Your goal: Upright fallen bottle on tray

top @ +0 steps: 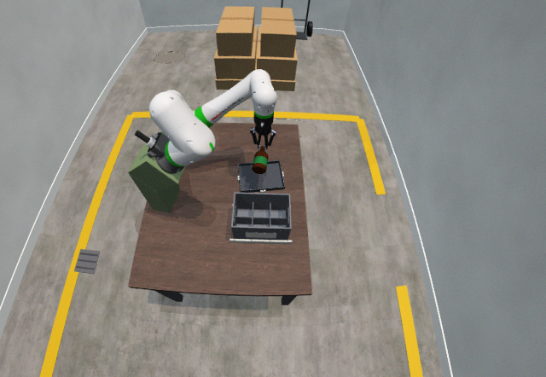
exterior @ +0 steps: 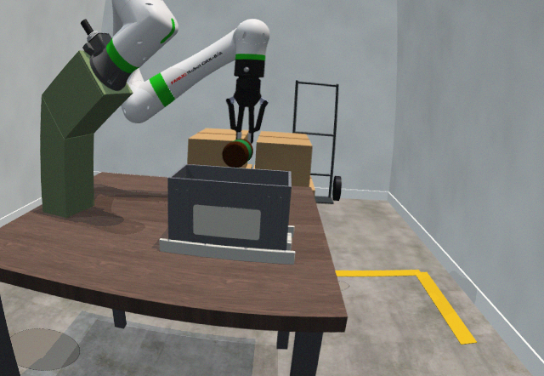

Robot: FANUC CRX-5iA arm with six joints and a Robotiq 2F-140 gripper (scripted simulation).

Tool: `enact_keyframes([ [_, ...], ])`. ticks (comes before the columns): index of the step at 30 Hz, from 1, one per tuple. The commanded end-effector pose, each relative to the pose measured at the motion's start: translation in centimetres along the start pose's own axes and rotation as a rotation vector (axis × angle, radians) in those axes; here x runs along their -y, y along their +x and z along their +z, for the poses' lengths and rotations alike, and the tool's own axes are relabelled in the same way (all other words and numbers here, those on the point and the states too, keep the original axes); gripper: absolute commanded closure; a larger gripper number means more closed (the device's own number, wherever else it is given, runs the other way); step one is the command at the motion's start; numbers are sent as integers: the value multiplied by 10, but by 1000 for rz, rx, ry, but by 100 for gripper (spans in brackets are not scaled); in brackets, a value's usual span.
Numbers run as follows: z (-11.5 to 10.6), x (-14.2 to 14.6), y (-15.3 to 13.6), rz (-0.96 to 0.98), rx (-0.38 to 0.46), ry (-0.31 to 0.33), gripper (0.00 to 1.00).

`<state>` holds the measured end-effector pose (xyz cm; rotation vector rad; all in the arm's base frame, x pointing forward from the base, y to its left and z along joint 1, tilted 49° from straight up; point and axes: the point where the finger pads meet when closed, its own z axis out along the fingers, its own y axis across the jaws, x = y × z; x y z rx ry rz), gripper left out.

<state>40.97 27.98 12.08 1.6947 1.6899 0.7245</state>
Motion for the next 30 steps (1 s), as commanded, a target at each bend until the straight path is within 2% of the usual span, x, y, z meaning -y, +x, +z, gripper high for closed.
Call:
enact_keyframes([
  [1, -2, 0, 0, 0, 0, 0, 100],
  [30, -13, 0, 0, 0, 0, 0, 100],
])
